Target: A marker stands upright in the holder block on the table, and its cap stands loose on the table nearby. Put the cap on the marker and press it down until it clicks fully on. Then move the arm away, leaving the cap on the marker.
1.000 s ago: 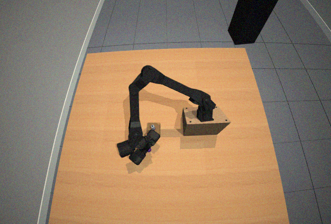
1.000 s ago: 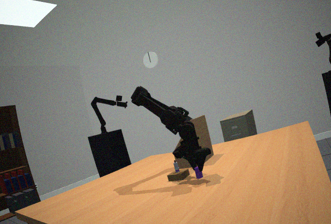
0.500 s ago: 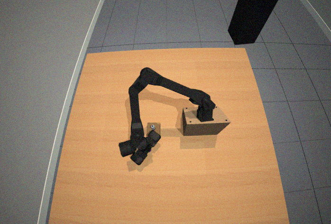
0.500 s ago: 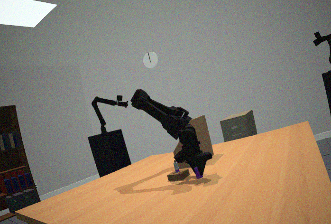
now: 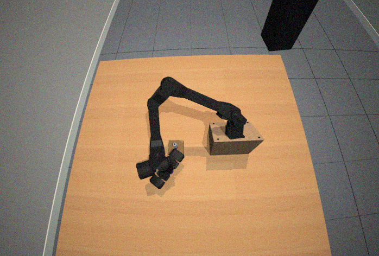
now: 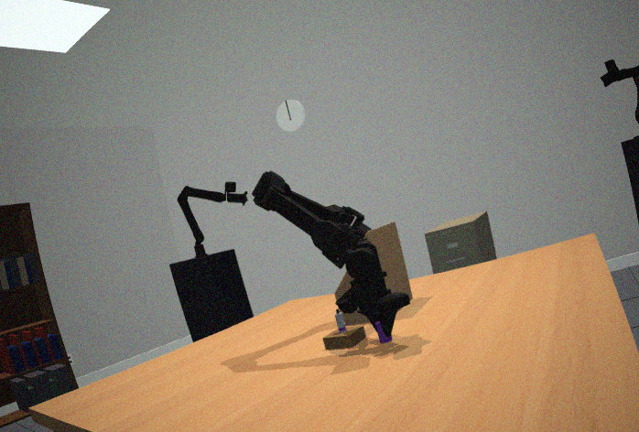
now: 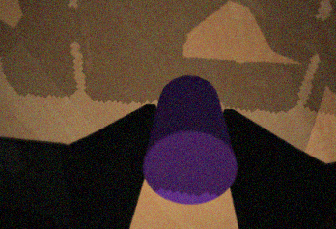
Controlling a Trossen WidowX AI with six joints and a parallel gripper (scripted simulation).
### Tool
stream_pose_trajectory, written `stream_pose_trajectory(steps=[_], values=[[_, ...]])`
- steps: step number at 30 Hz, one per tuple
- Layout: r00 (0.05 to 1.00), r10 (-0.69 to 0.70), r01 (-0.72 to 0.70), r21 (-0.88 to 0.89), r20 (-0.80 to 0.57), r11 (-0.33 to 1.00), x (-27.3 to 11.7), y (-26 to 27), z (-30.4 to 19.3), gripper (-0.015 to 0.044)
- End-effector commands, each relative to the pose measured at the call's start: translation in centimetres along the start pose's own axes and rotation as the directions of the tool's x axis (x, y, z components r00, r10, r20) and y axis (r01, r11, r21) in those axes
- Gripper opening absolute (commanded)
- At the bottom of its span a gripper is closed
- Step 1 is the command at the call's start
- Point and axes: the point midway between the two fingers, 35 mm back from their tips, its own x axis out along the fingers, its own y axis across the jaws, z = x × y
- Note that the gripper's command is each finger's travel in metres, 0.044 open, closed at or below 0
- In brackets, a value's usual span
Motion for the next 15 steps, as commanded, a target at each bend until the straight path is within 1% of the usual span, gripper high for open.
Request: stream_pose_trajectory(steps=[1, 15], values=[[1.000, 0.008, -0.008, 0.001, -0.005, 1.000, -1.1, 0.2, 0.0, 0.0000], [1.000, 0.000, 0.000, 0.007, 0.009, 1.000, -5.5, 0.1, 0.0, 0.0000]])
